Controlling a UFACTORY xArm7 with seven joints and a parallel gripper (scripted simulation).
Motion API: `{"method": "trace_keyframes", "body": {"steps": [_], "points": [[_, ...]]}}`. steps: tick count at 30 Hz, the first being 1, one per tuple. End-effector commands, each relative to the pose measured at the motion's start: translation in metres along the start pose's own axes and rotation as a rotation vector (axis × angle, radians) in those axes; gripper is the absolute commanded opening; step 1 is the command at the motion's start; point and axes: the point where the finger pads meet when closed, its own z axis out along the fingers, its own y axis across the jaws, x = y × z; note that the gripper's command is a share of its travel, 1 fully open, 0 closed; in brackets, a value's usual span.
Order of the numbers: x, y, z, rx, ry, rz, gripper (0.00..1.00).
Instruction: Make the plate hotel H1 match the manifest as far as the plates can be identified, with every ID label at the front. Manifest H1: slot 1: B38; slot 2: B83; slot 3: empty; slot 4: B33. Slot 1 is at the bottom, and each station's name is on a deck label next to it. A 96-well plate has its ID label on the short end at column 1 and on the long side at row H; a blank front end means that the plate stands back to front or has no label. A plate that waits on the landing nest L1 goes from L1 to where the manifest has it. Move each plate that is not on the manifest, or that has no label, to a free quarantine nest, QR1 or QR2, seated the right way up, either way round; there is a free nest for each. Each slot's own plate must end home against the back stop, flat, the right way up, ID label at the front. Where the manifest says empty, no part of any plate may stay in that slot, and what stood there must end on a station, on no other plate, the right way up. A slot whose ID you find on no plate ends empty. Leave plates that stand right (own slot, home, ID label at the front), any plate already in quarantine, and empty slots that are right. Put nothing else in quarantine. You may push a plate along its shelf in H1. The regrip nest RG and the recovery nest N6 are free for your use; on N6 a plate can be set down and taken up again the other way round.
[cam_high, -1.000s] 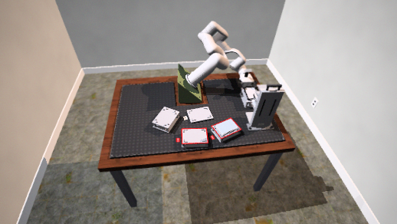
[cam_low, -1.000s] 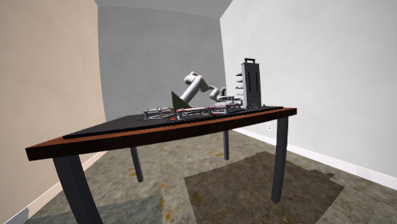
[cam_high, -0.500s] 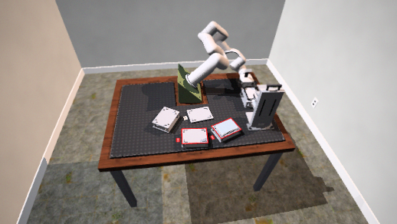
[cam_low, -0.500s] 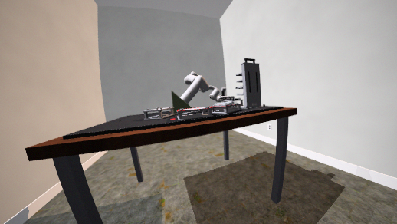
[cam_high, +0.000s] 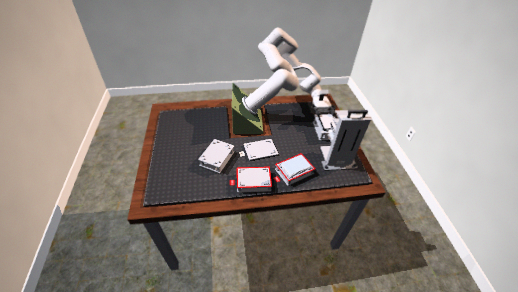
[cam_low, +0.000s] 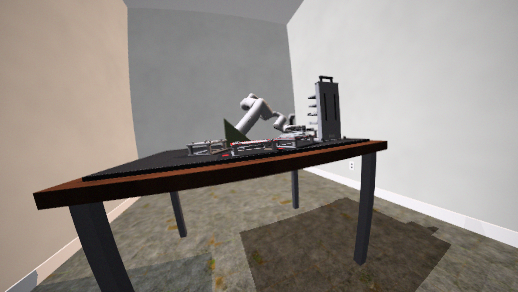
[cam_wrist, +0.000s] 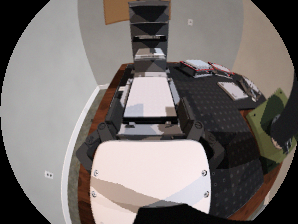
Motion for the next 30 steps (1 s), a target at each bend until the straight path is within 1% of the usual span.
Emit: {"method": "trace_keyframes", "body": {"steps": [1, 21, 30], "points": [[0.001, 0.0, 0.0, -0.001, -0.001, 0.002, 1.0], [0.001, 0.0, 0.0, -0.001, -0.001, 0.002, 1.0], [0.001, 0.0, -0.013, -0.001, -0.001, 0.002, 1.0]]}}
